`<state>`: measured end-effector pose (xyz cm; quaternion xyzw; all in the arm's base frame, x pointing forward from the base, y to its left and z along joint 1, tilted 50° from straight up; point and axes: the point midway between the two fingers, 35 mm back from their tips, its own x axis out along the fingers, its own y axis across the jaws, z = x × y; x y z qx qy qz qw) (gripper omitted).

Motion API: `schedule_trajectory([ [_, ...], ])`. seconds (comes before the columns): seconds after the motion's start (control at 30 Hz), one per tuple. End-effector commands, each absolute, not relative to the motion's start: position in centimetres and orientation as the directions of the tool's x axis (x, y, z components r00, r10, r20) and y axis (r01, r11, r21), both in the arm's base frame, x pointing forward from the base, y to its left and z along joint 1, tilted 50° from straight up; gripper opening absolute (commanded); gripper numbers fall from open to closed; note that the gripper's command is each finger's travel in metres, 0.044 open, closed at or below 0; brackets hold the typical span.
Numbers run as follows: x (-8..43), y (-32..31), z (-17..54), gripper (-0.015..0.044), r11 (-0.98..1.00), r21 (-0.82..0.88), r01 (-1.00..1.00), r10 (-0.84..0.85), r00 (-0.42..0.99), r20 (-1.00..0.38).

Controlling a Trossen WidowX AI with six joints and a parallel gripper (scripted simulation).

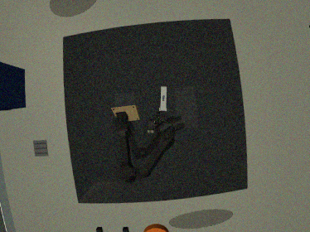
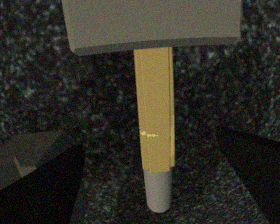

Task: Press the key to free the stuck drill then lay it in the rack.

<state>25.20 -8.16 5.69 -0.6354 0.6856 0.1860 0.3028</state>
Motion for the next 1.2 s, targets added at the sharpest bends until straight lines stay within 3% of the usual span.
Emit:
schedule_trajectory([
  [0.0,25.17,-8.09,5.42,0.0440,0.125,-0.129,-0.984,-0.759,-0.011,-0.651],
  [0.3,25.20,-7.98,5.05,0.0440,0.125,-0.129,-0.984,-0.759,-0.011,-0.651],
  [0.8,25.30,-8.01,5.28,0.0046,0.123,-0.130,-0.984,-0.759,-0.009,-0.651],
  [1.17,25.14,-7.86,5.36,0.0000,0.125,-0.129,-0.984,-0.759,-0.011,-0.651],
])
